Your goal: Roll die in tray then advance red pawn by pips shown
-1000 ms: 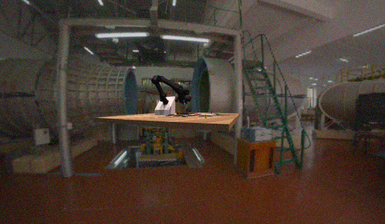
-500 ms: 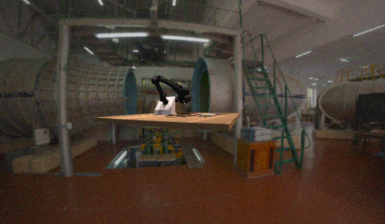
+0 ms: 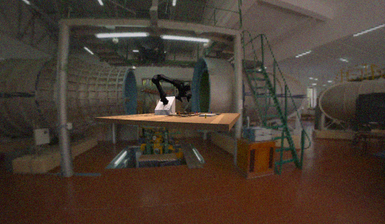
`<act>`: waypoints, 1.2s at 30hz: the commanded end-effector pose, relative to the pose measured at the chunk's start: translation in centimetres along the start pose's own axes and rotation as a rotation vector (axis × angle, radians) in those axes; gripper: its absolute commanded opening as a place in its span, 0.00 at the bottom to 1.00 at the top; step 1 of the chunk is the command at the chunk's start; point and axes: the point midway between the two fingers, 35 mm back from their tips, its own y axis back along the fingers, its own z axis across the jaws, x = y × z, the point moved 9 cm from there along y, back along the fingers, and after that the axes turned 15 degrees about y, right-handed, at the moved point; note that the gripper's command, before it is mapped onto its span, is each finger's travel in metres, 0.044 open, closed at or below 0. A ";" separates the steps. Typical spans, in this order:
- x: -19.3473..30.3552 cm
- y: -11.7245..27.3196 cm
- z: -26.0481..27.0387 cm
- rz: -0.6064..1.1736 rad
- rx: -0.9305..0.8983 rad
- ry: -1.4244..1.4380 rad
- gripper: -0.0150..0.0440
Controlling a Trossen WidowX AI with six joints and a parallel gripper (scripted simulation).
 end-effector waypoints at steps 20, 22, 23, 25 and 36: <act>-4.9 -7.7 -6.2 0.673 0.014 -0.487 0.69; -5.0 -8.6 -8.0 0.686 0.086 -0.671 0.60; -5.1 -9.1 -8.9 0.690 0.124 -0.762 0.59; -5.2 -10.1 -10.5 0.693 0.201 -0.945 0.59; -5.5 -12.7 -13.6 0.681 0.382 -1.344 0.59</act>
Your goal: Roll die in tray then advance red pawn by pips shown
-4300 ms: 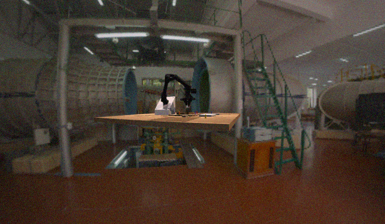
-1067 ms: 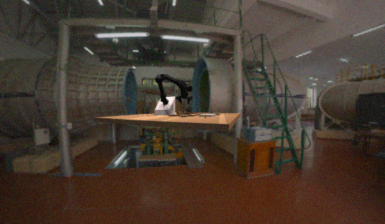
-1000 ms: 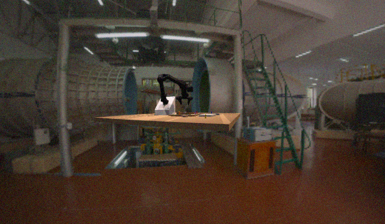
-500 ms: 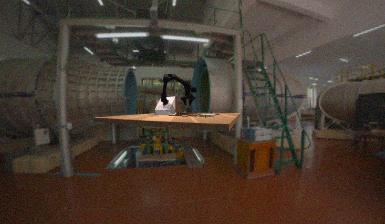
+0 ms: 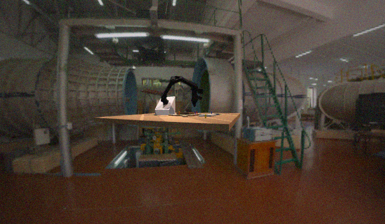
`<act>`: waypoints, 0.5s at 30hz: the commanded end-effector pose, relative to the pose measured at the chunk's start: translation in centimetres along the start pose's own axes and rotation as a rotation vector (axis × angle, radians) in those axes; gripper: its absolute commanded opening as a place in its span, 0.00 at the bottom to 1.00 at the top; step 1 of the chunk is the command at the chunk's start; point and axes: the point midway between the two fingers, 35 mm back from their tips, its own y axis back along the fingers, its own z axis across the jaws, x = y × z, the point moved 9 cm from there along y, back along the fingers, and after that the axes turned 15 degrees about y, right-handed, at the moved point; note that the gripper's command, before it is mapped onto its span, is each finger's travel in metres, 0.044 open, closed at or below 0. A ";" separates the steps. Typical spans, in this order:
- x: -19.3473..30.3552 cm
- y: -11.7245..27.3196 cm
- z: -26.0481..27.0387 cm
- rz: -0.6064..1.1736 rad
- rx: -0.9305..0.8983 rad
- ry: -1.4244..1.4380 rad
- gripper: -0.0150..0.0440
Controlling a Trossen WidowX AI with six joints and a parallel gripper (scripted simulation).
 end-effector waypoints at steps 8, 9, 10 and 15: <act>-3.1 -1.7 -0.1 0.016 0.026 -0.353 0.59; -3.1 -1.7 0.0 0.016 0.026 -0.353 0.59; -3.1 -1.7 0.0 0.016 0.026 -0.353 0.59; -3.1 -2.4 0.0 0.016 0.026 -0.353 0.59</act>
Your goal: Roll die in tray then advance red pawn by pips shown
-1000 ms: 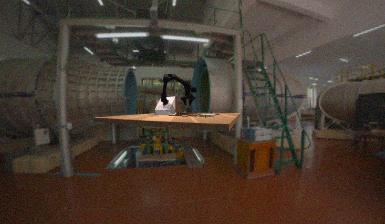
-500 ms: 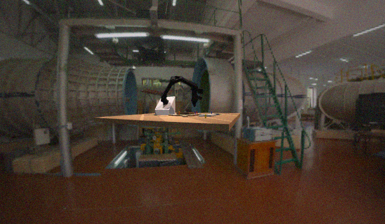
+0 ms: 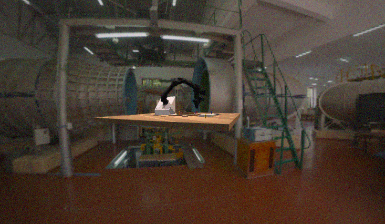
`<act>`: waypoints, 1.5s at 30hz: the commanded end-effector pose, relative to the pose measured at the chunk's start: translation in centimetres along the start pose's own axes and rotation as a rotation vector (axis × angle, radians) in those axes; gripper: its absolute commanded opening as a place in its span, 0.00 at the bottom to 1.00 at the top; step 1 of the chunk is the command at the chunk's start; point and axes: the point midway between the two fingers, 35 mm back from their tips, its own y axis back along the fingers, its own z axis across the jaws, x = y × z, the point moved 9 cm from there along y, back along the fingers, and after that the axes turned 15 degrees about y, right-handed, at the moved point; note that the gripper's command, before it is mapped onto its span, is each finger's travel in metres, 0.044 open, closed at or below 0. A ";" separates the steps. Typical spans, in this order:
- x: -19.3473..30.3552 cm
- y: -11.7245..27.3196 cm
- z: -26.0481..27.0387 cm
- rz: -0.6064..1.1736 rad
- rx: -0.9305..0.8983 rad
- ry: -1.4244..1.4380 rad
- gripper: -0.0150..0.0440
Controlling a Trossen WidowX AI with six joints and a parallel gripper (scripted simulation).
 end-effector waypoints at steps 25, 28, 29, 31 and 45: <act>0.0 -4.4 0.0 0.004 0.004 -0.011 0.59; 0.0 -4.9 0.0 0.004 0.004 -0.011 0.59; 0.0 -5.0 0.0 0.004 0.005 -0.011 0.59; 0.0 -5.4 0.0 0.005 0.005 -0.011 0.59; 0.0 -5.7 0.0 0.005 0.005 -0.011 0.28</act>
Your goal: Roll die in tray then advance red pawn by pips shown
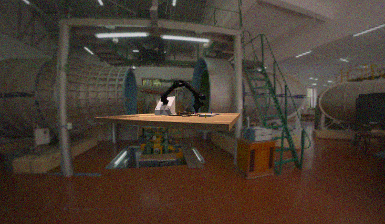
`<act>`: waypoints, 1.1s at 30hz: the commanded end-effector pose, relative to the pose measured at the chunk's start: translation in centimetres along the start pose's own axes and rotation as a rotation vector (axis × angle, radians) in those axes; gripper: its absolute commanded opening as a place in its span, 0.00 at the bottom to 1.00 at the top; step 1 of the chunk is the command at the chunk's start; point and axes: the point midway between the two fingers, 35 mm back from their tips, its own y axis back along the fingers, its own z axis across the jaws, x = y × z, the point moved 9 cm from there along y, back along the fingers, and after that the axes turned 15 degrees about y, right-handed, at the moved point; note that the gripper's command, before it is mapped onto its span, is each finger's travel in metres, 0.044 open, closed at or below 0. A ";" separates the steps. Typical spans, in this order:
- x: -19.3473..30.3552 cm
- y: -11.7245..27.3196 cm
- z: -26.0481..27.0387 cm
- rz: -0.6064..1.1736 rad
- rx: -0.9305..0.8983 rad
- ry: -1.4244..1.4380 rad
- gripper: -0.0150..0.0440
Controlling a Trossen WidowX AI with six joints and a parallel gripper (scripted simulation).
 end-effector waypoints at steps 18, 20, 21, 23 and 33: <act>-0.8 7.2 0.0 -0.003 -0.007 0.006 0.25; -0.8 8.6 0.0 -0.003 -0.007 0.006 0.25; -0.8 9.4 0.0 -0.002 -0.006 0.006 0.25; -0.6 10.8 0.0 -0.001 -0.006 0.006 0.25; -0.3 12.1 0.5 0.000 -0.004 0.005 0.25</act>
